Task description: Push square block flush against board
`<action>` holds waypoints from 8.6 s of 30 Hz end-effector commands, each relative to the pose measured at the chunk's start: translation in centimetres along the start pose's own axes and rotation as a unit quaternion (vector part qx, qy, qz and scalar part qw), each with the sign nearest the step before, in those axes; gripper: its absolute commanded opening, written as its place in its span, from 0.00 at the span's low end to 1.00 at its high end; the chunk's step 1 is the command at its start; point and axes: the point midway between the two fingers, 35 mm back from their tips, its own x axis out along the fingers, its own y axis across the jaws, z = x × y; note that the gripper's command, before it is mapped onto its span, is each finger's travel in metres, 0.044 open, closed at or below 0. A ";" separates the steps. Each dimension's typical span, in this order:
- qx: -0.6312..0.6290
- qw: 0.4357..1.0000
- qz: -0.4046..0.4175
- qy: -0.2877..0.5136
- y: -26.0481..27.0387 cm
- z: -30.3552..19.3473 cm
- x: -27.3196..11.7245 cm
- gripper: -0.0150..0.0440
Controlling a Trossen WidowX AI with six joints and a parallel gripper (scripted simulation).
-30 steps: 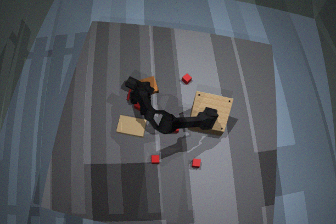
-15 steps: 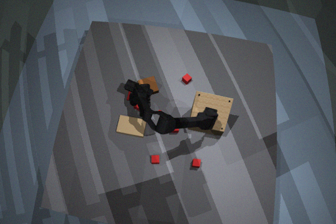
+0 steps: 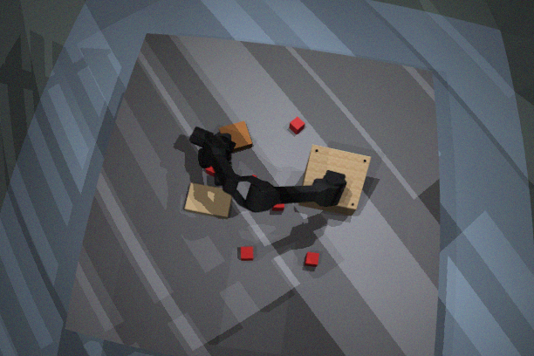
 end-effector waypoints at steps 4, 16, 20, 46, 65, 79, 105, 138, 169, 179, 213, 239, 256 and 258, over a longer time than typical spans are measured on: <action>-0.001 1.000 0.001 -0.004 0.0 1.4 -0.2 0.25; -0.001 1.000 0.001 -0.004 0.1 3.4 -0.2 0.25; -0.001 1.000 0.001 -0.005 0.1 4.0 -0.2 0.25; -0.001 1.000 0.001 -0.005 0.3 5.3 -0.2 0.25; -0.001 1.000 0.001 -0.005 0.3 5.3 -0.2 0.25; -0.001 1.000 0.001 -0.005 0.3 5.3 -0.2 0.25; -0.001 1.000 0.001 -0.004 0.1 1.7 -0.1 0.25; 0.269 0.963 -0.007 -0.009 -9.0 -0.1 -6.3 0.25; 0.611 0.791 -0.001 -0.006 -20.5 -5.9 -0.4 0.25; 0.611 0.791 -0.001 -0.006 -20.0 -6.0 -0.4 0.25; 0.612 0.791 -0.001 -0.005 -15.3 -6.8 -0.3 0.25; 0.613 0.790 0.000 -0.004 -11.3 -7.2 -0.2 0.25; 0.613 0.790 0.000 -0.004 -11.4 -6.9 -0.3 0.25; 0.613 0.790 0.000 -0.004 -11.7 -6.8 -0.3 0.25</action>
